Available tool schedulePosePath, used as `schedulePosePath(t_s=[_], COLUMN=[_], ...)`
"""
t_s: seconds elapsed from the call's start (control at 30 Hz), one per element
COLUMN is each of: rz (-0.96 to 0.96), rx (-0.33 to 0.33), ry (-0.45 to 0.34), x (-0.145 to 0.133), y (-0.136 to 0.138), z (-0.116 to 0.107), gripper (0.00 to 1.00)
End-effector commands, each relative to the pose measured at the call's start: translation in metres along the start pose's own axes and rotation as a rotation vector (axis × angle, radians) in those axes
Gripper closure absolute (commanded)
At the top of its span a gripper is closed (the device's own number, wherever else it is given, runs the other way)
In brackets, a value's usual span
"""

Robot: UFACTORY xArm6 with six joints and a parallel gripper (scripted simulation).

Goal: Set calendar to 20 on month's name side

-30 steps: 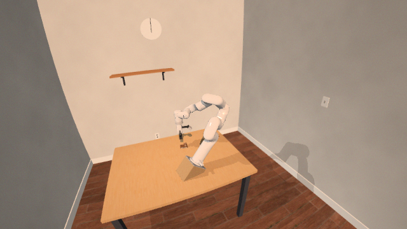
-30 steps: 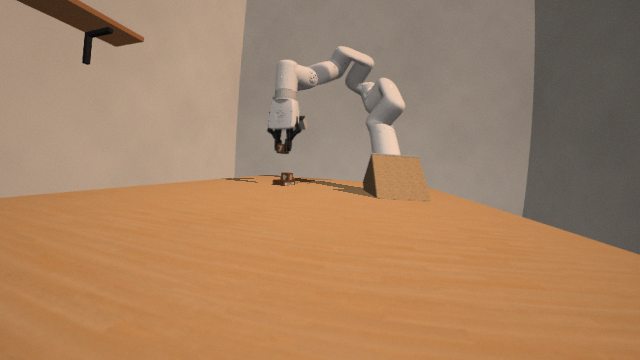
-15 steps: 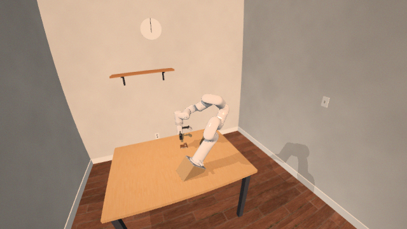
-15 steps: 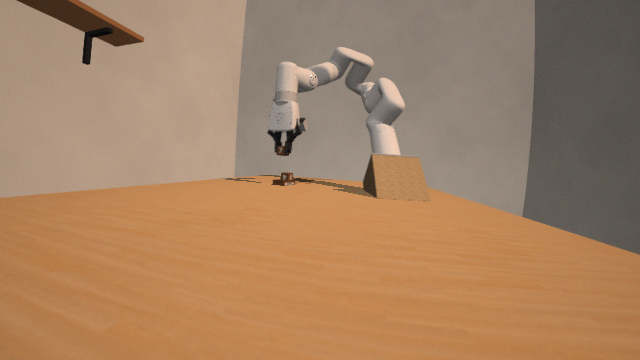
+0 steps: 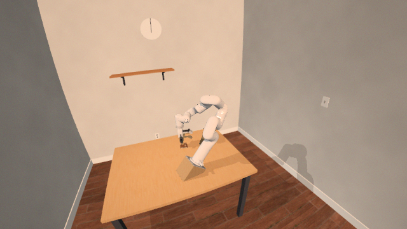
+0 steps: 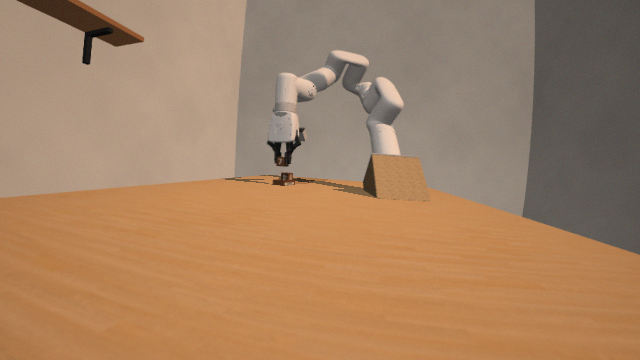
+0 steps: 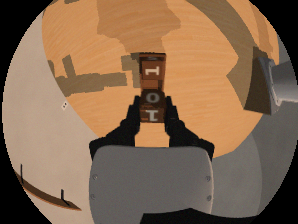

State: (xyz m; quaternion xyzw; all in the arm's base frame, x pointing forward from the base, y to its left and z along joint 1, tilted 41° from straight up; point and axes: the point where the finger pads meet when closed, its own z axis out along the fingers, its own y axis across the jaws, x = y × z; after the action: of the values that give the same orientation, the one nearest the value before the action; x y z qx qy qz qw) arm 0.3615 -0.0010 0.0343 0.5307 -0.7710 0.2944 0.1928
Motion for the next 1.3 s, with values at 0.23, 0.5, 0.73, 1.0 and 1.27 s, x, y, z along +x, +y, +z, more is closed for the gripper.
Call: schedulePosePath(t_s=[0.23, 0.5, 0.73, 1.0, 1.27], rz=[0.002, 0.001, 0.001, 0.001, 0.001], rx=[0.003, 0.003, 0.003, 0.003, 0.003], ry=[-0.003, -0.003, -0.003, -0.003, -0.003], x=[-0.0005, -0.0004, -0.0004, -0.0004, -0.0004], y=[-0.0020, -0.0020, -0.0020, -0.0020, -0.0020], z=[0.0160, 0.0173, 0.0173, 0.0173, 0.0173], gripper=[0.71, 0.71, 0.71, 0.71, 0.71])
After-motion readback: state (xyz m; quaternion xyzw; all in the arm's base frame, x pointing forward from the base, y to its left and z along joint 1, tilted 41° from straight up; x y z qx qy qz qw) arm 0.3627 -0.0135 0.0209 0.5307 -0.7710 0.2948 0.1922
